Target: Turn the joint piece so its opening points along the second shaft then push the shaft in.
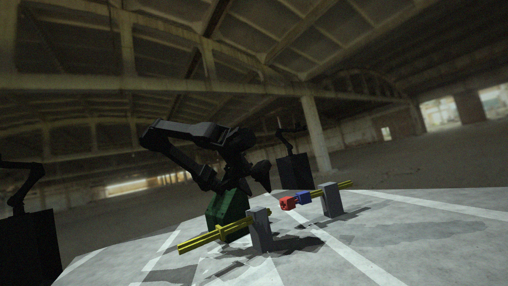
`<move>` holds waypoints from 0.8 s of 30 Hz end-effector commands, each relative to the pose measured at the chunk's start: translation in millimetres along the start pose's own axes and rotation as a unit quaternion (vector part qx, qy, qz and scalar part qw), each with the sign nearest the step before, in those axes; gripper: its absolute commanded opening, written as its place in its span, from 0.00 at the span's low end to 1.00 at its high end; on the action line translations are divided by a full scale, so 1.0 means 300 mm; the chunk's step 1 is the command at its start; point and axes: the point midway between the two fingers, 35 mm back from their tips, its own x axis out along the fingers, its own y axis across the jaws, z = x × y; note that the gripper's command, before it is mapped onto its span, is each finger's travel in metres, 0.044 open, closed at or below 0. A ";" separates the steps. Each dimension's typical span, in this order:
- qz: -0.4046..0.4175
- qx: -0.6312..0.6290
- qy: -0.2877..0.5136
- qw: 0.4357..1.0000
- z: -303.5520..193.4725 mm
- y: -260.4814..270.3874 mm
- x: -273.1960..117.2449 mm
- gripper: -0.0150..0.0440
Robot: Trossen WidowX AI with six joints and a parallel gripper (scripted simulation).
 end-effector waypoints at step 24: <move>-0.078 -0.418 -0.127 0.896 0.390 -0.044 -0.193 1.00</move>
